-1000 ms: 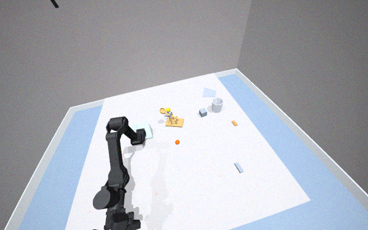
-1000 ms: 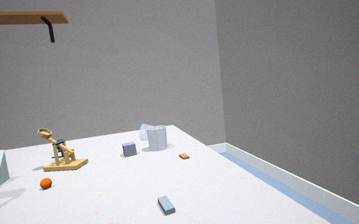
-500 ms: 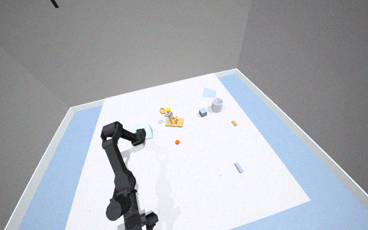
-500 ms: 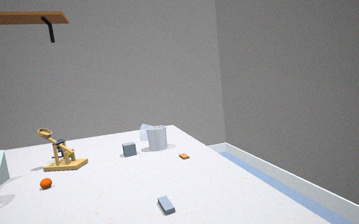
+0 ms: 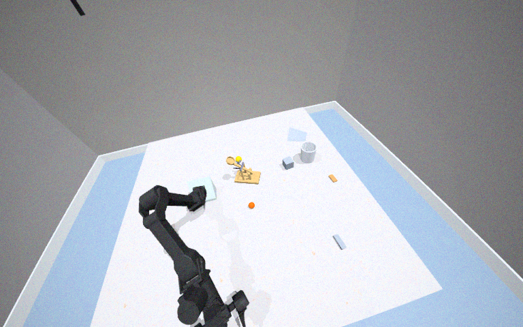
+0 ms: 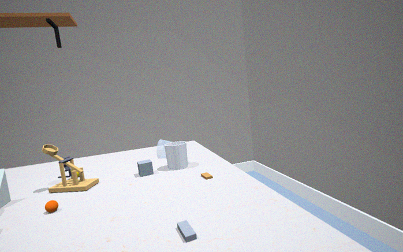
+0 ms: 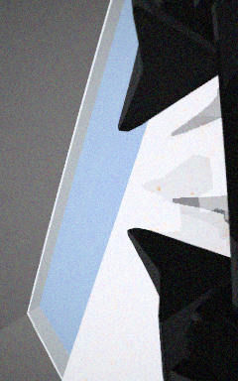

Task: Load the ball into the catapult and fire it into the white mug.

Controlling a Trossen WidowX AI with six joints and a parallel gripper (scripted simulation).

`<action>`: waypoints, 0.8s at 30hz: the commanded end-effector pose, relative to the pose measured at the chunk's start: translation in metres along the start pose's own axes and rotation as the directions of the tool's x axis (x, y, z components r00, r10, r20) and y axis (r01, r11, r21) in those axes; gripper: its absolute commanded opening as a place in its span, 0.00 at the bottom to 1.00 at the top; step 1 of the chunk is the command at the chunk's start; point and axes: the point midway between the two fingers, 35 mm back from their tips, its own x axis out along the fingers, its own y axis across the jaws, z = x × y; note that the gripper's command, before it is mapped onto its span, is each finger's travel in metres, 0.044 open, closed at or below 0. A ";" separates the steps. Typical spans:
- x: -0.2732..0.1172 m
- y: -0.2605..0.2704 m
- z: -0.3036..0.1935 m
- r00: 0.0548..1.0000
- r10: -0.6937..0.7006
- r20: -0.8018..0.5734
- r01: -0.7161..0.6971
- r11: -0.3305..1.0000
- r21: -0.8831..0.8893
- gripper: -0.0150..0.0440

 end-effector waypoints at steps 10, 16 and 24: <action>0.008 0.119 -0.029 0.942 0.296 -0.160 -0.252 0.935 0.247 1.00; -0.005 0.171 -0.033 0.885 0.419 -0.203 -0.344 0.883 0.319 1.00; -0.035 0.244 -0.048 0.768 0.567 -0.296 -0.435 0.802 0.409 1.00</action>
